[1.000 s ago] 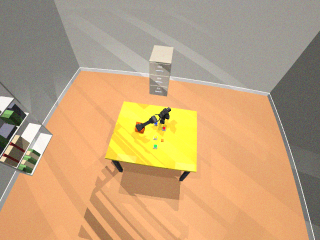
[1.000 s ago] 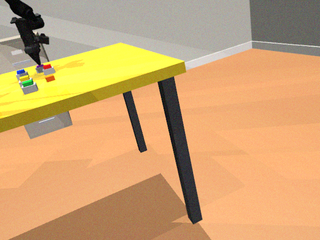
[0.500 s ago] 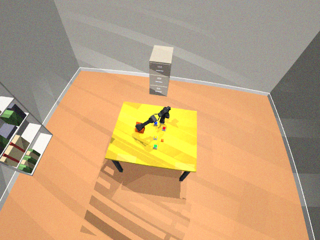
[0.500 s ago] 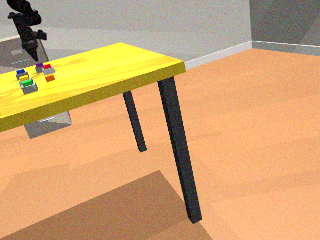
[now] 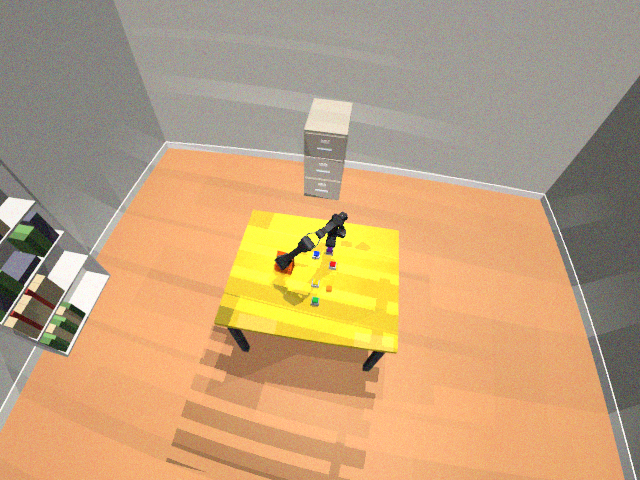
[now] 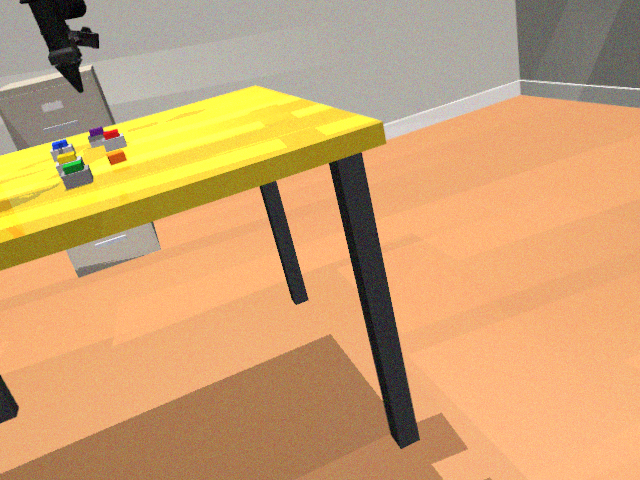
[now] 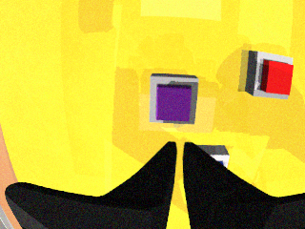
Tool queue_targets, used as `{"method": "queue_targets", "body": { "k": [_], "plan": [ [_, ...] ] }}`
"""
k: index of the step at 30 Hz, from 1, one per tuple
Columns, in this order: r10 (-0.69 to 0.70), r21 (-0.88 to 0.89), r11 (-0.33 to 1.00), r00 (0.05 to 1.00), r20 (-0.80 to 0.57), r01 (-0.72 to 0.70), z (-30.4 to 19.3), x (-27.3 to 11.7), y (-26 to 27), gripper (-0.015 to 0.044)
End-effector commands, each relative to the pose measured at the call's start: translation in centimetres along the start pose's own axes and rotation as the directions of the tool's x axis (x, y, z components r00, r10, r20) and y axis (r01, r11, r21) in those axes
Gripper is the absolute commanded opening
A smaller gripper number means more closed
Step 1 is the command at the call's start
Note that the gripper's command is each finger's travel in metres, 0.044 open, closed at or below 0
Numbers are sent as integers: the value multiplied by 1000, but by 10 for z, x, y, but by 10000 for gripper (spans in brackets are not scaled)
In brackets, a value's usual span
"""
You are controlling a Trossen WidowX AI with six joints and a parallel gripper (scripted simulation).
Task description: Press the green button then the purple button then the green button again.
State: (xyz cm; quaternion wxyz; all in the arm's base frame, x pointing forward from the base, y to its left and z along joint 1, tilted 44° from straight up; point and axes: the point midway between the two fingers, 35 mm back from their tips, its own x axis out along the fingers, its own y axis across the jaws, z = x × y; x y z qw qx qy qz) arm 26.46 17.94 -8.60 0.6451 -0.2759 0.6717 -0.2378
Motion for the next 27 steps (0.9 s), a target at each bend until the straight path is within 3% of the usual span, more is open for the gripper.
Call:
{"method": "queue_targets", "body": {
  "k": [1,11,20,27],
  "plan": [
    [19,-12,1000,1000,-19,-19,6,-2,-17,20],
    [72,-32,997,997,0,-72,38,-16,-191,20],
    [2,-4,1000,1000,-2,-3,-18,-7,-350,20],
    [-26,4,1000,1000,-15,26,-43,-4,-381,20]
  ]
}}
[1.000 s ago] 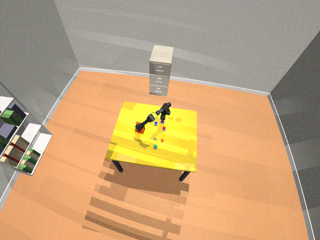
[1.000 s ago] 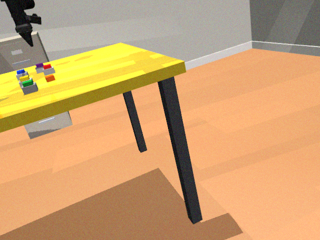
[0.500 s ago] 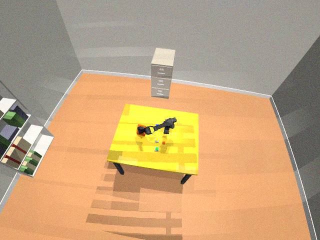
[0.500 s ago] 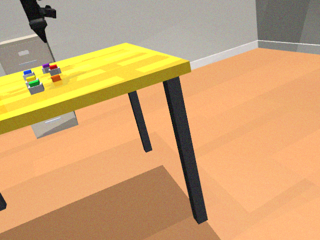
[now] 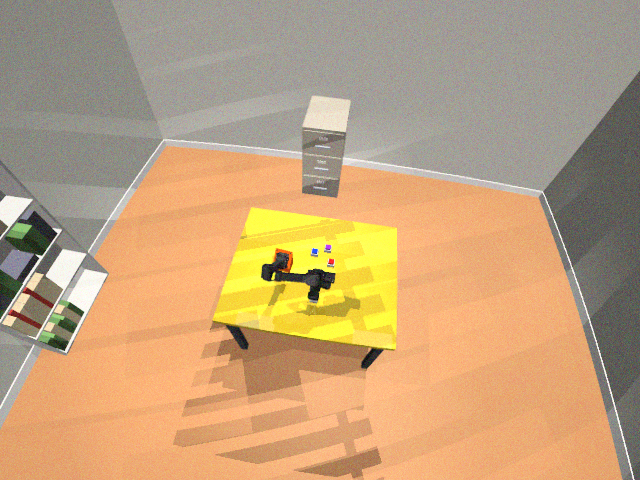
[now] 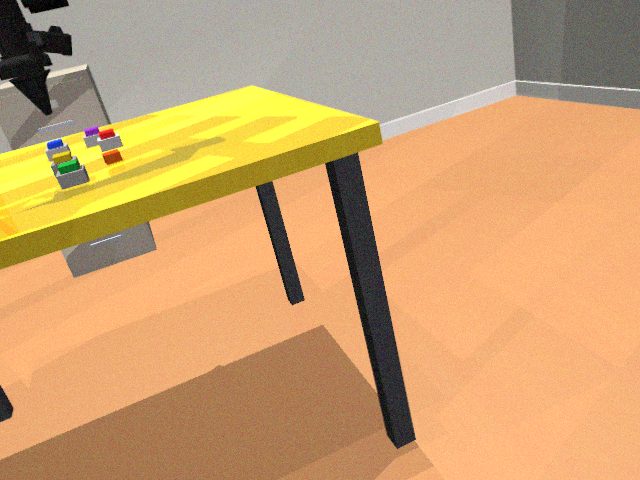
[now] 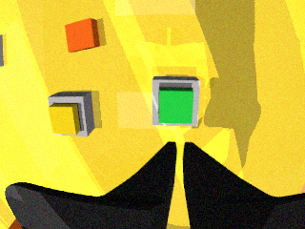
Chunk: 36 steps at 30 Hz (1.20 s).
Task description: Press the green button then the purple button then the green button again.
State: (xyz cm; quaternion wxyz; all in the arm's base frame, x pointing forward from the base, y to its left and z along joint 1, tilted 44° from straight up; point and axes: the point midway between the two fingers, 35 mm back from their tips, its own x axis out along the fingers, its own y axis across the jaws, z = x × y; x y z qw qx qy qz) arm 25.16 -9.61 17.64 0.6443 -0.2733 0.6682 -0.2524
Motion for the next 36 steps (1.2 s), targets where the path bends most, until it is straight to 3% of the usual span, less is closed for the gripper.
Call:
{"method": "queue_targets", "body": {
  "k": [1,6,36],
  "plan": [
    [-8,-20,1000,1000,-9,8,-5,5,-2,20],
    [-10,-20,1000,1000,-8,10,-6,61,-3,20],
    [-13,-19,1000,1000,-8,13,-6,98,-4,20]
  ]
}}
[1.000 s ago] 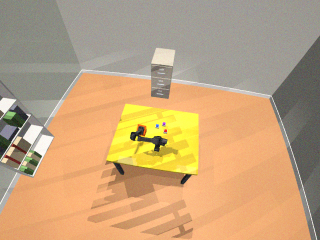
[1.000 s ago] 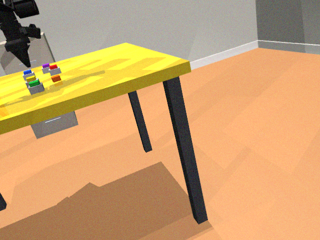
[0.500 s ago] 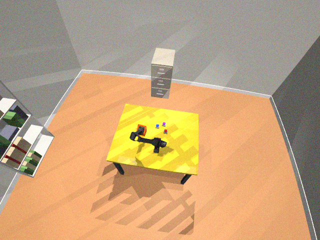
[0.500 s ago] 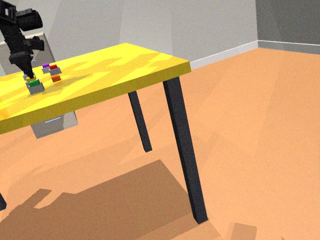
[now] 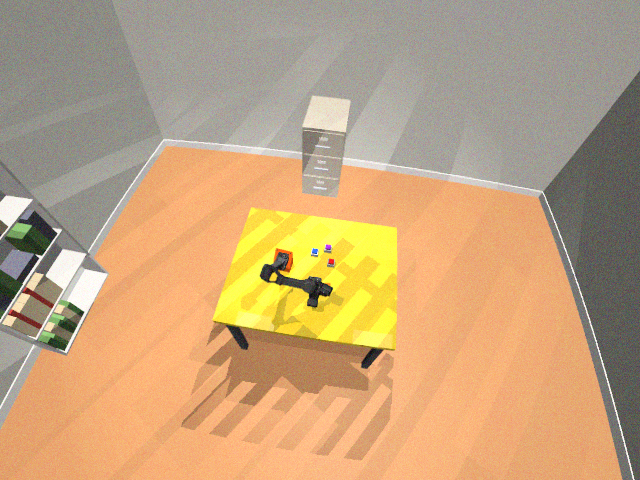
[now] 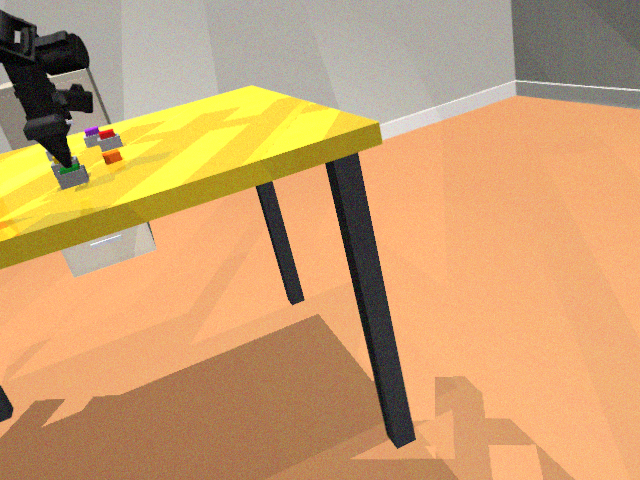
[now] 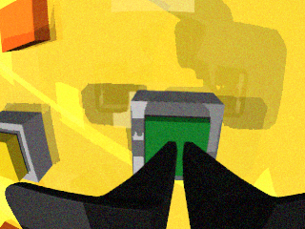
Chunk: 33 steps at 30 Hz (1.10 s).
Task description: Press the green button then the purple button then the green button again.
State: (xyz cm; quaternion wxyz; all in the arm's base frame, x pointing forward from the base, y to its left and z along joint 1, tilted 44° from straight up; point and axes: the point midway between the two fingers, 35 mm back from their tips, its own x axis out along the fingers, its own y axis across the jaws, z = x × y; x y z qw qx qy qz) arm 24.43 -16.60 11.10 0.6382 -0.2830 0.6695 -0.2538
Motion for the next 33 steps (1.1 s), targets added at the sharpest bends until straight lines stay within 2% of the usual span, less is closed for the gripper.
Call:
{"method": "queue_targets", "body": {
  "k": [1,14,18,22,26,33],
  "plan": [
    [4,-5,1000,1000,-3,-4,-1,2,1,20],
    [4,-5,1000,1000,-3,-4,-1,2,1,20],
    [6,-4,1000,1000,-3,-6,0,-30,1,20],
    [6,-5,1000,1000,-3,-6,-1,-32,1,20],
    [43,11,999,999,6,-44,10,-36,19,125],
    [143,22,989,990,16,-144,57,-61,109,309]
  ]
}}
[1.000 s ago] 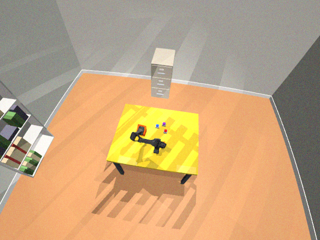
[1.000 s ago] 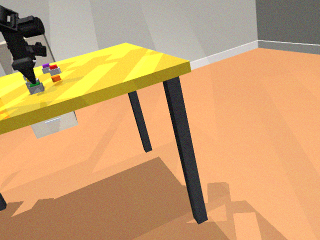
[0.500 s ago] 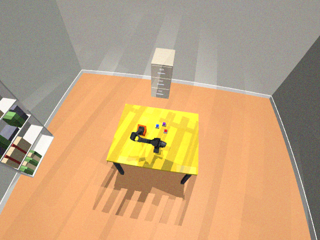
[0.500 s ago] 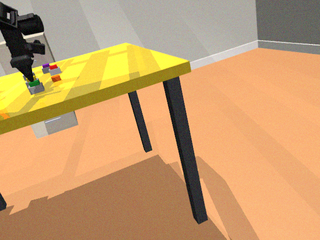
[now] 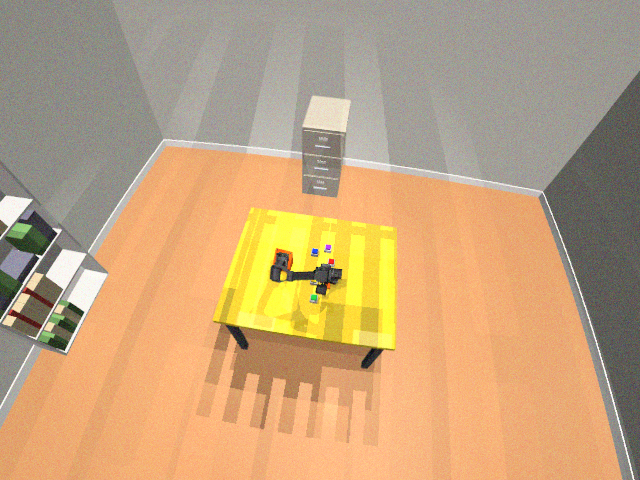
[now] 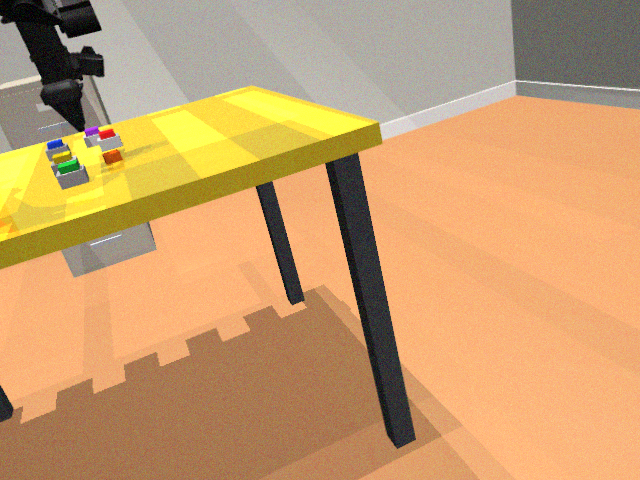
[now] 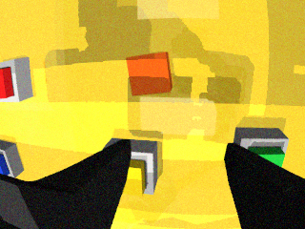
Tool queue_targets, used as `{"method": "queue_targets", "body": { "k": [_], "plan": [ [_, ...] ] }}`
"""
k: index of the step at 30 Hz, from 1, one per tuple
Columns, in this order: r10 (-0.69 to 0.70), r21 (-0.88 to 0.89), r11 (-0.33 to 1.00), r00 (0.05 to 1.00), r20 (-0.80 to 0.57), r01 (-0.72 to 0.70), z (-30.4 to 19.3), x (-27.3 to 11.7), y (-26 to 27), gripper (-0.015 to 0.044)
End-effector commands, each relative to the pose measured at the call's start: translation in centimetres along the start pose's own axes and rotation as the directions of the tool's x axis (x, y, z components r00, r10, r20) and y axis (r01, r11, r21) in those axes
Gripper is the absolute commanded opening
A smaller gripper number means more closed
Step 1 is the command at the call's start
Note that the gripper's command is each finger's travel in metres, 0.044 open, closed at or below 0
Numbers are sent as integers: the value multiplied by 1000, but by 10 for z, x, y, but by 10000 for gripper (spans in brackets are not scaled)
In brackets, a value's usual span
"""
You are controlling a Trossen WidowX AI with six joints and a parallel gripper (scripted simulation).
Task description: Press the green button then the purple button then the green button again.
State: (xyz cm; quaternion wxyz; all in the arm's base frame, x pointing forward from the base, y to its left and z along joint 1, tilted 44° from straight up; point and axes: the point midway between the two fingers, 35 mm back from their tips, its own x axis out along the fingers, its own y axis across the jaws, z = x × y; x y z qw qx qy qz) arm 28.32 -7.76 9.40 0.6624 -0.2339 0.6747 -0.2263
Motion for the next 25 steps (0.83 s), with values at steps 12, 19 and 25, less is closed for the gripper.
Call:
{"method": "queue_targets", "body": {
  "k": [12,19,25],
  "plan": [
    [-7,-51,999,1000,-28,5,3,-24,262,400],
    [-84,-43,996,996,-16,83,-45,-13,341,400],
    [-86,-42,995,996,-16,85,-46,-13,342,400]
  ]
}}
